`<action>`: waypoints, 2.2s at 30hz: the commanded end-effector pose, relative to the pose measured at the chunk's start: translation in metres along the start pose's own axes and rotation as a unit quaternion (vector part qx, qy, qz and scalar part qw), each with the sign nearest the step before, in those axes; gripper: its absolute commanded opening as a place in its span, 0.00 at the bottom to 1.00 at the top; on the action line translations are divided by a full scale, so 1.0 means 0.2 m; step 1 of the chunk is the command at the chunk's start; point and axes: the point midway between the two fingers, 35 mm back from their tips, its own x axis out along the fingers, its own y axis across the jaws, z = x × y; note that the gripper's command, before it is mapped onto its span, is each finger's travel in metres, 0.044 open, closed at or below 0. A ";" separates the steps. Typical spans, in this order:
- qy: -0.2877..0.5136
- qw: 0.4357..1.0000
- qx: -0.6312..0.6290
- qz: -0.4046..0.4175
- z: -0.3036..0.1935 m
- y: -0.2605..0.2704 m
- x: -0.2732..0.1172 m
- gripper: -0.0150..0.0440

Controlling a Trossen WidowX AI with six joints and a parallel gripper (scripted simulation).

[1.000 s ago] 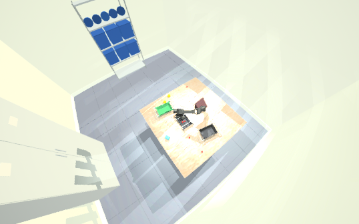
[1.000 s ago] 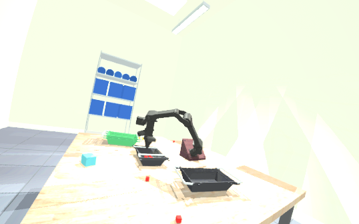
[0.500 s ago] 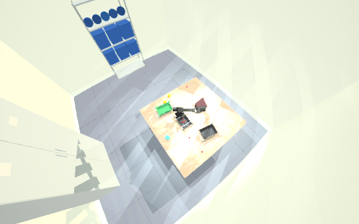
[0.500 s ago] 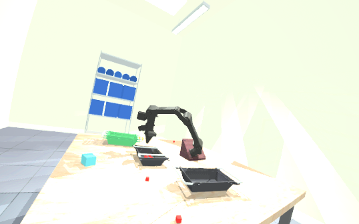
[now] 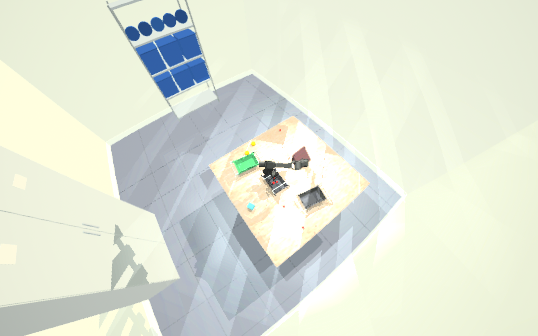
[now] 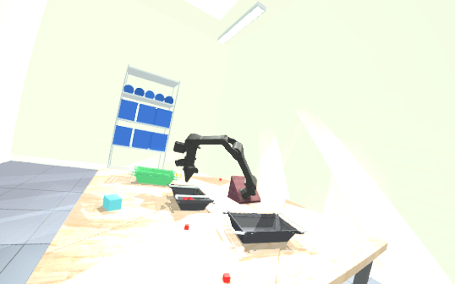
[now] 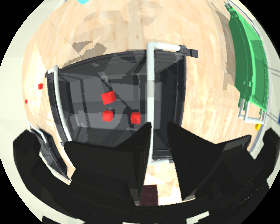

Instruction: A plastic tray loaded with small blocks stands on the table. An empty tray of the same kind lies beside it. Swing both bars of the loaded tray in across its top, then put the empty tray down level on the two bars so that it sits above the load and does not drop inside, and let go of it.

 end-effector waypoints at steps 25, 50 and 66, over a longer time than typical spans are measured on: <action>0.000 1.000 0.000 0.000 0.00 0.00 0.00 0.25; 0.000 1.000 0.000 0.000 0.00 0.00 0.00 0.25; 0.000 1.000 0.000 0.000 0.00 0.00 0.00 0.39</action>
